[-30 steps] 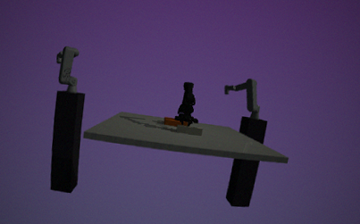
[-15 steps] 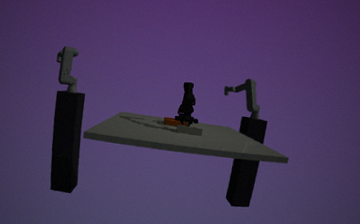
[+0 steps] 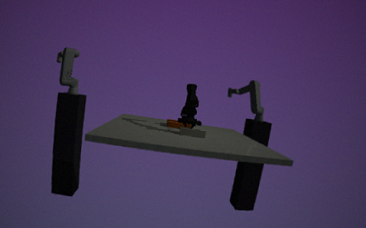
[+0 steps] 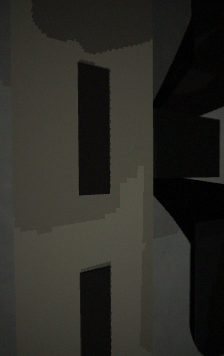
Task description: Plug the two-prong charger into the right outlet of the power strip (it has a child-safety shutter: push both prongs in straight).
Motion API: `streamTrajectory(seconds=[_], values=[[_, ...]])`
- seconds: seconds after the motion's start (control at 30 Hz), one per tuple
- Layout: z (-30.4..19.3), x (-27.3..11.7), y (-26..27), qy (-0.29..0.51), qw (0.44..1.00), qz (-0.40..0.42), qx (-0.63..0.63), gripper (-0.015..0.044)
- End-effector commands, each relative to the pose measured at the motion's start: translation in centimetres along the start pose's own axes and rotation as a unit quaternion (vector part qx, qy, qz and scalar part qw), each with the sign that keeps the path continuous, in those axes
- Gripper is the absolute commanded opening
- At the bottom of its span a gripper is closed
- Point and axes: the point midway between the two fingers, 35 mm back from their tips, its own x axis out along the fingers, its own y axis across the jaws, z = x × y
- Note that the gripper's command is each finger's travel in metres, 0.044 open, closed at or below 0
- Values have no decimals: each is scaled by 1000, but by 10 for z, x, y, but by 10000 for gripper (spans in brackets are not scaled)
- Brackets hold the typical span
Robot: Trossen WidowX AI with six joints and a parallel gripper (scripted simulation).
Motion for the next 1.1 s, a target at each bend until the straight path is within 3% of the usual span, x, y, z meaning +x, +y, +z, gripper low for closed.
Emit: streamTrajectory(seconds=[0.0,1.07], values=[[8,0,0,-16,1000,0,0,0],[0,0,0,-5,1000,0,0,0]])
